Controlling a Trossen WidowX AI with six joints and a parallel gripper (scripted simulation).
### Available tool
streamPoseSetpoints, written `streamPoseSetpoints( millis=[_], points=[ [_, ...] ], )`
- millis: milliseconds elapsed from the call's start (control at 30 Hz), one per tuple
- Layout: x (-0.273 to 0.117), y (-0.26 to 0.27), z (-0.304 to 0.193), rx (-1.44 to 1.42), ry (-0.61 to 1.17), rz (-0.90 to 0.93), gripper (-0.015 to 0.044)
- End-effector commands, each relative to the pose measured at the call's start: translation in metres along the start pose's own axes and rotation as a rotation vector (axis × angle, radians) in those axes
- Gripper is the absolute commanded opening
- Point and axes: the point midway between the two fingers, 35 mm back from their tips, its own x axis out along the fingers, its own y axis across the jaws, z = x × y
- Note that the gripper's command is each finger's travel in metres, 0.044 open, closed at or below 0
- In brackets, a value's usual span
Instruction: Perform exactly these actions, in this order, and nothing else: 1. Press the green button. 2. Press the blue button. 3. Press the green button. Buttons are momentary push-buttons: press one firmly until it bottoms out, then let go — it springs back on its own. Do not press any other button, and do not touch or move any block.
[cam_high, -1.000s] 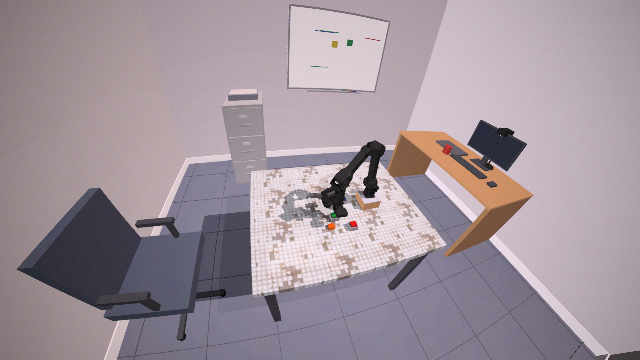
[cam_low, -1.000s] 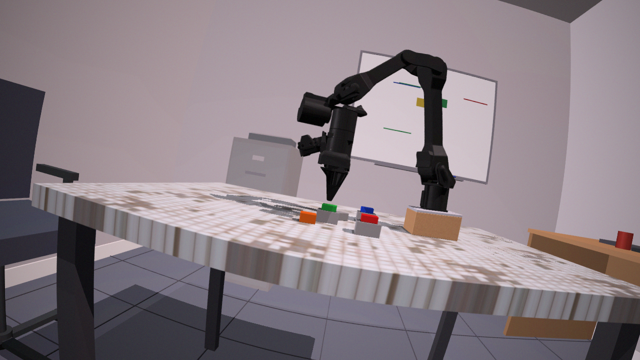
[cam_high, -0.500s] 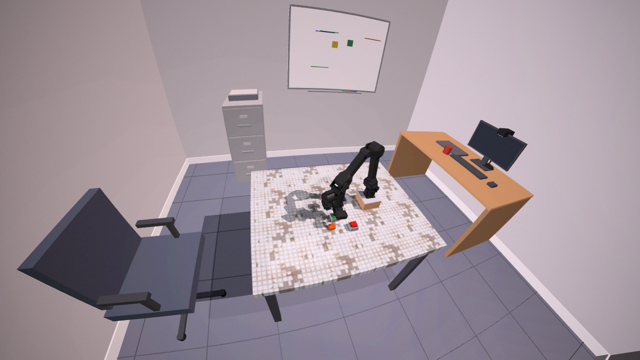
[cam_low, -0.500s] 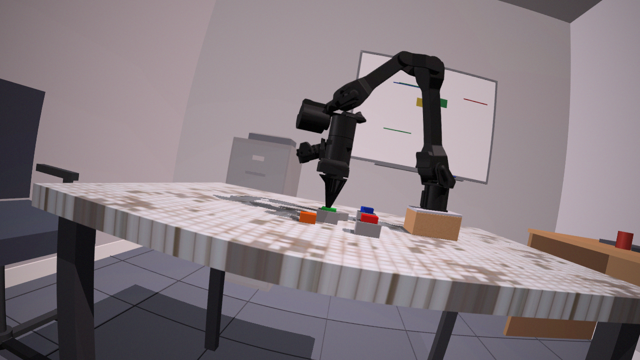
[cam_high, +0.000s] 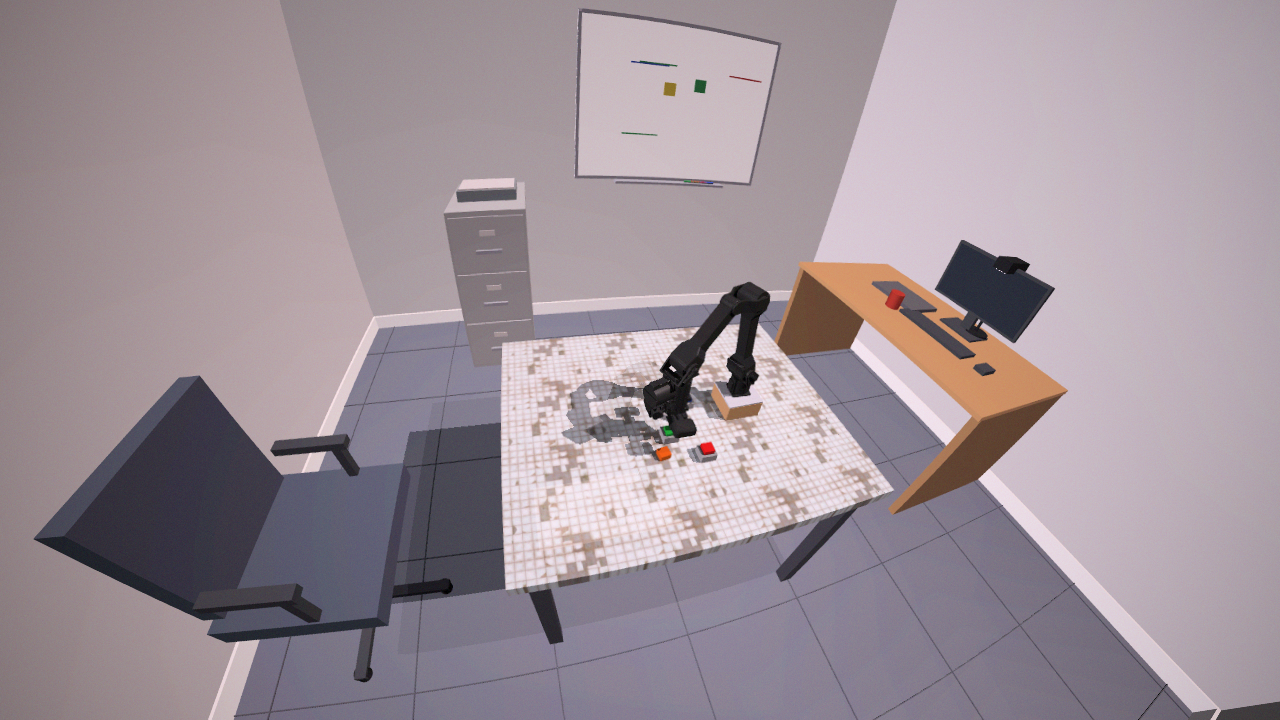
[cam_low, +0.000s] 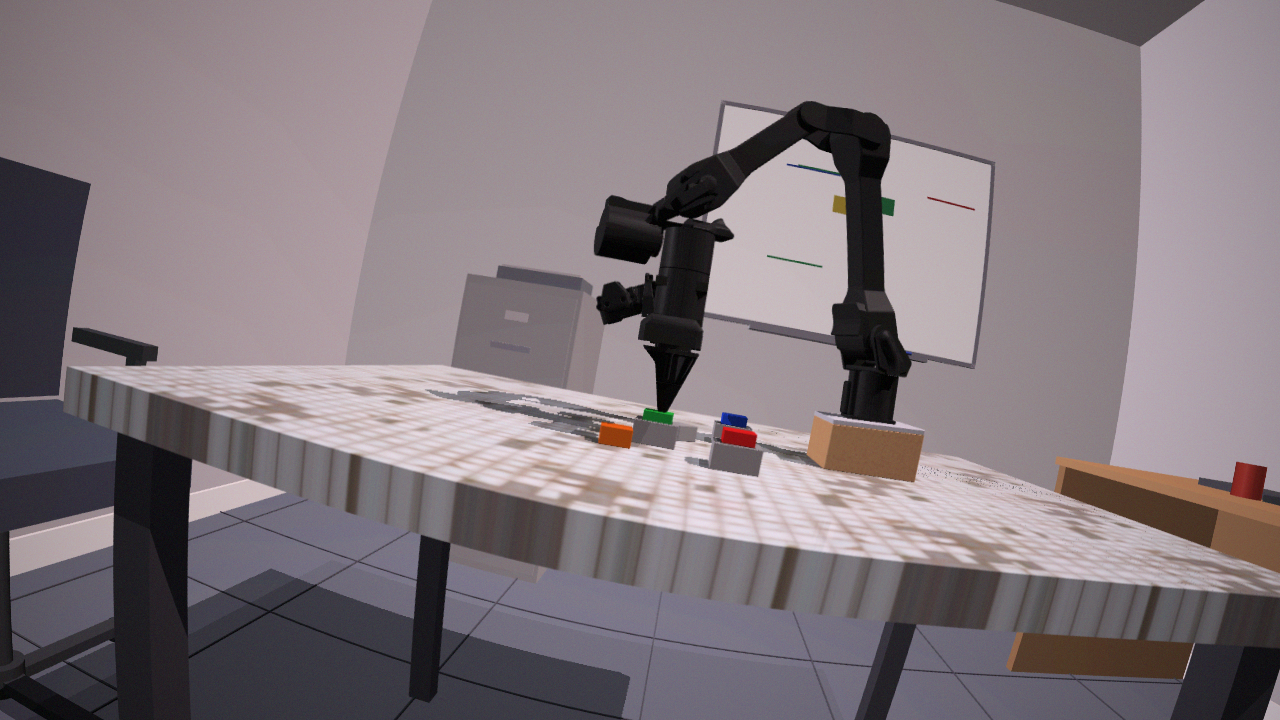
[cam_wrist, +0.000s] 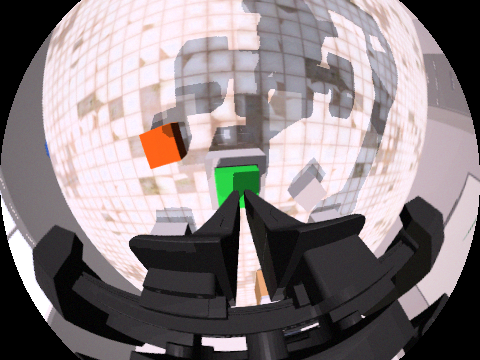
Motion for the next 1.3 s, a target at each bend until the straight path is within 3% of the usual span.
streamPoseSetpoints(
  millis=[0, 167, 367, 567, 933, 1267],
  points=[
    [-0.027, 0.001, 0.002, -0.006, -0.013, 0.010, 0.0020],
    [-0.029, 0.001, 0.002, -0.006, -0.013, 0.010, 0.0020],
    [-0.089, 0.001, 0.001, -0.006, -0.013, 0.010, 0.0020],
    [-0.089, -0.002, 0.001, -0.006, -0.013, 0.010, 0.0020],
    [-0.088, -0.119, -0.084, -0.006, -0.005, -0.002, 0.0020],
    [-0.078, -0.124, -0.089, -0.006, -0.005, -0.003, 0.0020]
  ],
)
